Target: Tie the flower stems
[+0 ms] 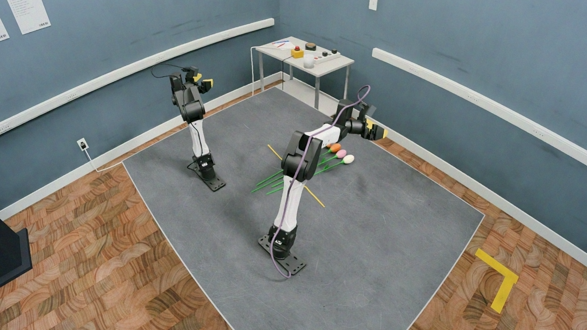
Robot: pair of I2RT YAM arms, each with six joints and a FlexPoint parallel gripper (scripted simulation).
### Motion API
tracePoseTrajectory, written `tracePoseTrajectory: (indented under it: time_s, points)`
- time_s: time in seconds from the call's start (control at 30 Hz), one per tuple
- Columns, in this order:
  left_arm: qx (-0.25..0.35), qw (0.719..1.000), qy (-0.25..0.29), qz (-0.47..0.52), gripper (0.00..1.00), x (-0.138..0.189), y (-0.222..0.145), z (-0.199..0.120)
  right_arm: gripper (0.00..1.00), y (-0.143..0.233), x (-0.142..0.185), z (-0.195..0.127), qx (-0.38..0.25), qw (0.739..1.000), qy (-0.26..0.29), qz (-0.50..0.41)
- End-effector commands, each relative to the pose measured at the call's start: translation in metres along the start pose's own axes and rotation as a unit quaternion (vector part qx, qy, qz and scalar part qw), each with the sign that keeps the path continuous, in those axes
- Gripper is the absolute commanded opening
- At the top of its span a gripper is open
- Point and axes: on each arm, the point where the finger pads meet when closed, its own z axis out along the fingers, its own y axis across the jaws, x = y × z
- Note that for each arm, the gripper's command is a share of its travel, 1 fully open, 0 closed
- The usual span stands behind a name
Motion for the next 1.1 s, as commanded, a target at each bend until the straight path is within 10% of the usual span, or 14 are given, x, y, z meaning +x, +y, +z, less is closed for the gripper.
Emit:
tracePoseTrajectory:
  time_s: [0.0,0.57,0.8,1.07]
  points:
    - [-0.001,1.000,-0.003,0.008,1.00,-0.006,0.000,0.000,1.00,-0.004,-0.008,-0.002,0.002,1.000,-0.006,0.009]
    - [-0.001,1.000,-0.003,0.008,1.00,-0.006,0.000,0.000,1.00,-0.004,-0.008,-0.002,0.002,1.000,-0.006,0.009]
    - [-0.033,0.999,0.024,-0.017,0.28,0.009,-0.002,0.000,0.28,0.002,0.006,-0.015,-0.053,0.998,0.007,-0.038]
    - [-0.058,0.990,0.092,-0.086,0.28,0.040,-0.036,-0.001,0.28,0.009,0.048,-0.043,-0.149,0.979,0.041,-0.130]
